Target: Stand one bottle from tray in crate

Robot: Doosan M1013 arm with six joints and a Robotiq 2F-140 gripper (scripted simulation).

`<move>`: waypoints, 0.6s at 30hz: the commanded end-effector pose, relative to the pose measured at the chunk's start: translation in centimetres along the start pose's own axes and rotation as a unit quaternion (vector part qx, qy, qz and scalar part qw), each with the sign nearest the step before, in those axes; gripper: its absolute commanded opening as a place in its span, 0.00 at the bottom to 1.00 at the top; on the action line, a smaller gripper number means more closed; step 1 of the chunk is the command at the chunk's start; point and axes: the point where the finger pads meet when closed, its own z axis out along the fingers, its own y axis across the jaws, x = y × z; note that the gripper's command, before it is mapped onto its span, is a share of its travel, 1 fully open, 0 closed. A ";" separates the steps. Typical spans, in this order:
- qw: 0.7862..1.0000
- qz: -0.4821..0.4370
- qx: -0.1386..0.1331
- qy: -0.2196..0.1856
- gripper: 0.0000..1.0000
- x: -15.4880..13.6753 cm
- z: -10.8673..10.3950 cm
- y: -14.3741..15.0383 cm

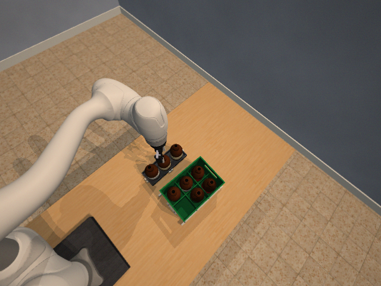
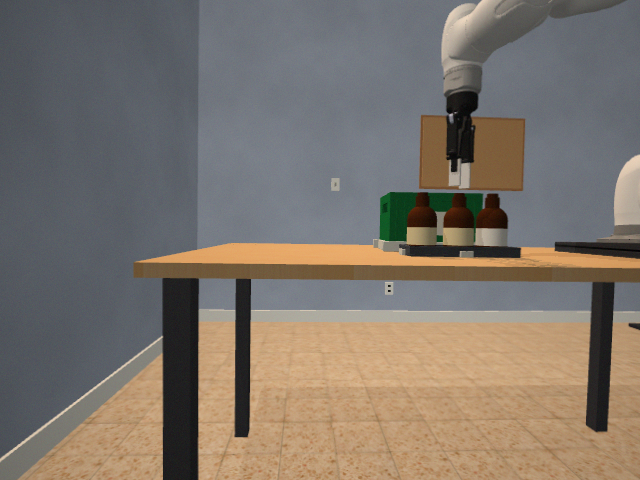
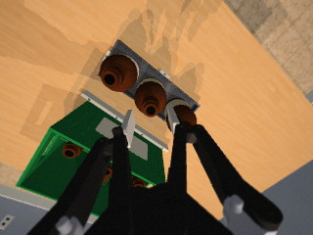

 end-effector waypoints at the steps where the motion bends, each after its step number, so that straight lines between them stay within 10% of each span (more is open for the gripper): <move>1: 1.000 0.000 0.000 0.000 0.38 0.0 0.2 0.0; 18: 1.000 0.000 0.000 0.000 0.38 0.0 2.0 0.0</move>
